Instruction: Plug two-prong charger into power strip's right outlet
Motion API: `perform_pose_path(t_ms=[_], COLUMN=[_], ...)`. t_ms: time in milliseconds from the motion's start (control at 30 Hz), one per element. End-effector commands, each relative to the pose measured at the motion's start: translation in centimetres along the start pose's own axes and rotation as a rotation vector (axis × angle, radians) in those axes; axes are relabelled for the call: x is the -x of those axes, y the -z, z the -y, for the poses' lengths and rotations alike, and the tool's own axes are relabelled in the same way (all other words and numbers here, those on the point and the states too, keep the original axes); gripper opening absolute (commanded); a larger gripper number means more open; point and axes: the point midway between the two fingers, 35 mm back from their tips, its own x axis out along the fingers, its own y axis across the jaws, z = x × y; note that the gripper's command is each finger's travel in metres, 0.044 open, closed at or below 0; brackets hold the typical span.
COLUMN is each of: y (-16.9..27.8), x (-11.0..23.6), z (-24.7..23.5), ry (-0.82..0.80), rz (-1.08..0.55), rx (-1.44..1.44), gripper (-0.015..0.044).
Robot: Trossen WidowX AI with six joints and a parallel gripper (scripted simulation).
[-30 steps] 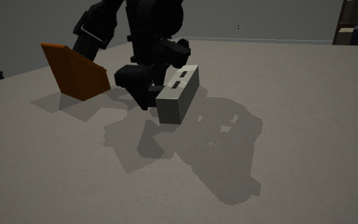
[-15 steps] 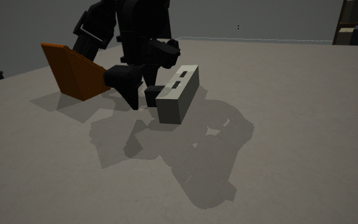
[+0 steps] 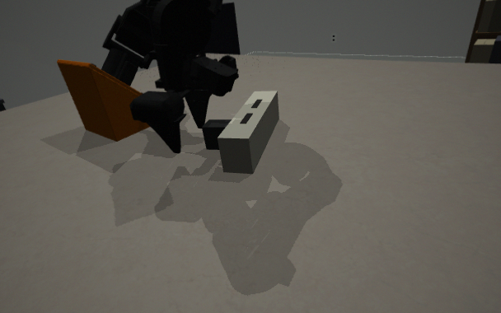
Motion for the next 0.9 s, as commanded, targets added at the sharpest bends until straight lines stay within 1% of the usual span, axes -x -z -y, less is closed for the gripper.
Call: perform_pose_path(t_ms=[0, 133, 200, 400, 467, 867], y=[0.5, 1.1, 0.6, -0.5, -0.5, -0.5], x=[-0.1, -0.1, 0.5, 6.2, 7.6, 7.7], z=[0.0, -0.1, -0.1, 0.1, 0.1, 0.1], ry=[0.003, 0.002, -0.007, -0.012, 0.000, 0.002], rz=[-0.001, -0.001, 0.048, 0.494, 0.590, 0.602], rx=[0.005, 0.005, -0.004, -0.008, -0.002, -0.001], gripper=[0.0440, 0.0440, 0.0440, 0.0440, 0.0440, 0.0440])
